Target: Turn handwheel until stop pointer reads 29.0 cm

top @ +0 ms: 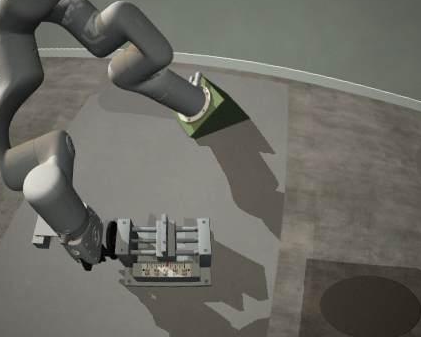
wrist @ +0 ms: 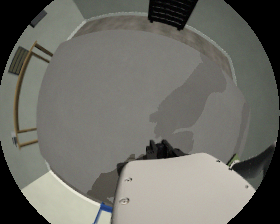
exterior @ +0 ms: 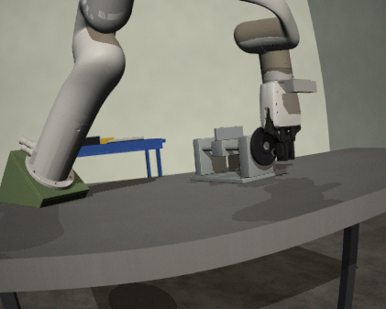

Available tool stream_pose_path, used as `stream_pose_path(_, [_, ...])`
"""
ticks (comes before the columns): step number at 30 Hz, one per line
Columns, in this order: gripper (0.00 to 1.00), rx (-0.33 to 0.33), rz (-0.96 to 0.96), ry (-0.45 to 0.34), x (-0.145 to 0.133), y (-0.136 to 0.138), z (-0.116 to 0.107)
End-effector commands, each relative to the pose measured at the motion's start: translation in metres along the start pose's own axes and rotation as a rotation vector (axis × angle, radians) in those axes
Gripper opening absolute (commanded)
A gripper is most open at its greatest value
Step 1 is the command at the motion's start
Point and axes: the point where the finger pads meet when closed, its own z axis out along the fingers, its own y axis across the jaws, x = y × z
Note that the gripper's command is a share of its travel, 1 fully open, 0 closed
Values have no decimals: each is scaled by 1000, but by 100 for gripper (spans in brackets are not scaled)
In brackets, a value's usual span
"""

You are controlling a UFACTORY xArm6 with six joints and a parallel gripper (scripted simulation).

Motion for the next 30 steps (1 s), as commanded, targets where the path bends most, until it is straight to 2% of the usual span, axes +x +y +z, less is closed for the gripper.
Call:
stream_pose_path(1, [6, 2, 1, 0, 0, 0, 0])
stream_pose_path(30, [6, 2, 1, 0, 0, 13, 11])
